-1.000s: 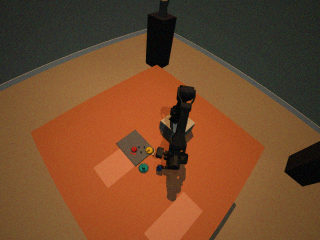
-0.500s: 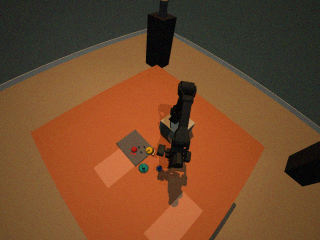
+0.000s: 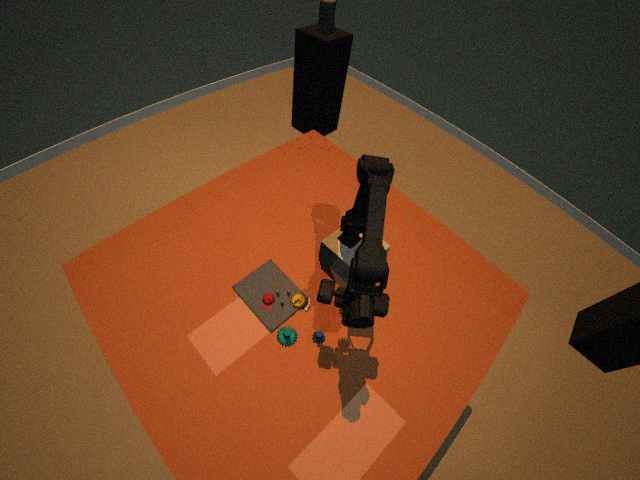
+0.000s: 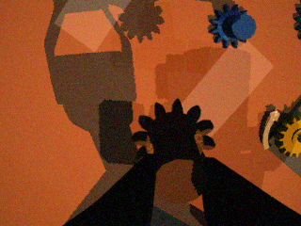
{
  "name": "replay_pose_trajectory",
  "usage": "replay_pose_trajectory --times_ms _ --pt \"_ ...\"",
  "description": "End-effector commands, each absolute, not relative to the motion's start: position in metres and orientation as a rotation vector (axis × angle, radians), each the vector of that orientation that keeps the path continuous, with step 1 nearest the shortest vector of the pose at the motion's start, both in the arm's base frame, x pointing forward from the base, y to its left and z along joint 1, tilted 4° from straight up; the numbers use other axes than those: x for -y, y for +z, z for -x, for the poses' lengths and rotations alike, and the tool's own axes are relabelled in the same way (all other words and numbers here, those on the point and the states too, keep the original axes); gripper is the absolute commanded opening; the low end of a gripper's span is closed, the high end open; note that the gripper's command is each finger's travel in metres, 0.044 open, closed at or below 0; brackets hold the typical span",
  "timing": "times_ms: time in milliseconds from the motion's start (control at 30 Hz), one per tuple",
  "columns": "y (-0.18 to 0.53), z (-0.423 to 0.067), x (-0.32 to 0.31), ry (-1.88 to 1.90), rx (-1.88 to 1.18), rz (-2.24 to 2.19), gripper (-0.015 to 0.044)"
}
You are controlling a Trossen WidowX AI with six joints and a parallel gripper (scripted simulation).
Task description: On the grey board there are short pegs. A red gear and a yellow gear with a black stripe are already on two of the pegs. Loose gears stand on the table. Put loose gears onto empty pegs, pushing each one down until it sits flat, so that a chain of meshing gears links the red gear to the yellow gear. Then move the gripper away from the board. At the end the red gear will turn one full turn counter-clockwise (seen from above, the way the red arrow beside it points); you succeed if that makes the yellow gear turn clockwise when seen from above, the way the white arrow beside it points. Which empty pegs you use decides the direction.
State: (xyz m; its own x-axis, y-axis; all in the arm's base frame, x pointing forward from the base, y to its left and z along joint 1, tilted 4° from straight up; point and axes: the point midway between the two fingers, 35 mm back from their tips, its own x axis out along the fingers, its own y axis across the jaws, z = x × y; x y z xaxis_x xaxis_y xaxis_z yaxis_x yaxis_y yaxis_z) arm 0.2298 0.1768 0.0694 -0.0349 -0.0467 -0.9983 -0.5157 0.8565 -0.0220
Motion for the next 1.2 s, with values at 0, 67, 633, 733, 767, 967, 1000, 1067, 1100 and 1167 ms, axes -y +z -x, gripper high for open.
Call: replay_pose_trajectory --times_ms 0,67,633,733,767,967,1000,1067,1100,1167 --pt "0.089 -0.228 -0.177 0.401 -1.562 0.447 0.0000" --pt "0.093 -0.227 -0.177 0.401 -1.562 0.447 0.0000" --pt "0.085 -0.245 -0.157 0.401 -1.560 0.448 0.0000" --pt "0.083 -0.249 -0.151 0.401 -1.559 0.448 0.0000" --pt "0.082 -0.250 -0.150 0.401 -1.559 0.448 0.0000" --pt "0.078 -0.258 -0.138 0.400 -1.558 0.448 0.0000" --pt "0.077 -0.260 -0.137 0.400 -1.558 0.449 0.0000" --pt "0.076 -0.262 -0.133 0.400 -1.557 0.449 0.0000" --pt "0.075 -0.263 -0.131 0.400 -1.557 0.449 0.0000" --pt "0.073 -0.266 -0.127 0.400 -1.557 0.449 0.0000"
